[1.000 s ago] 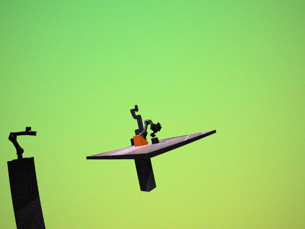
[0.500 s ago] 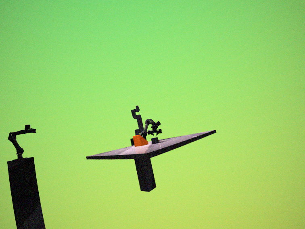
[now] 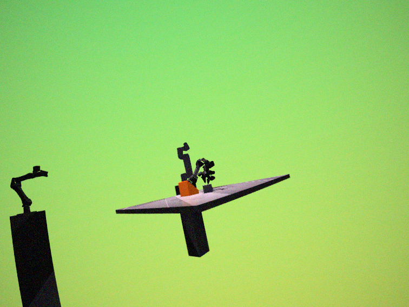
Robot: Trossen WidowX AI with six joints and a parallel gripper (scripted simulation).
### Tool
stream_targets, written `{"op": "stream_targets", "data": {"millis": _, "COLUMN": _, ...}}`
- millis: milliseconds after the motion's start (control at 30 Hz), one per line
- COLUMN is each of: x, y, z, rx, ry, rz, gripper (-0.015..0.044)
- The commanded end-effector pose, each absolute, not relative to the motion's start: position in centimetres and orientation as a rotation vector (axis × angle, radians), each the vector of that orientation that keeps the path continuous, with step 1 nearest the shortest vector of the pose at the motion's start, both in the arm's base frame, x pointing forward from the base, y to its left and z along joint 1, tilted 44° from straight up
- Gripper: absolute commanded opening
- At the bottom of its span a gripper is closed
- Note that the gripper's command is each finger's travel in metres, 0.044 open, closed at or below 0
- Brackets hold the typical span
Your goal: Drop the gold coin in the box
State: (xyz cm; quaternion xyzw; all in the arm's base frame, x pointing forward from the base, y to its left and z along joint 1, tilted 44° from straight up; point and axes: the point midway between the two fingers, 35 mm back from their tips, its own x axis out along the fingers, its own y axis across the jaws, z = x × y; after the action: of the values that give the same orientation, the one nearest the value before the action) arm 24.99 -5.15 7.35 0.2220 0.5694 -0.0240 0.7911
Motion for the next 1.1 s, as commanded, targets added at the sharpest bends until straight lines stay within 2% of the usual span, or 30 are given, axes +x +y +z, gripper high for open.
{"op": "stream_targets", "data": {"millis": 0, "x": 22.9, "y": -3.0, "z": 10.8, "rx": 0.118, "ry": 1.190, "rz": 0.604, "gripper": 0.0161}}
{"op": "stream_targets", "data": {"millis": 400, "x": 21.5, "y": -1.8, "z": 14.2, "rx": -0.145, "ry": 0.920, "rz": 1.017, "gripper": 0.0161}}
{"op": "stream_targets", "data": {"millis": 933, "x": 21.6, "y": -1.7, "z": 14.3, "rx": -0.147, "ry": 0.917, "rz": 1.020, "gripper": 0.0161}}
{"op": "stream_targets", "data": {"millis": 1067, "x": 22.2, "y": 0.1, "z": 12.4, "rx": -0.148, "ry": 0.916, "rz": 1.019, "gripper": 0.0161}}
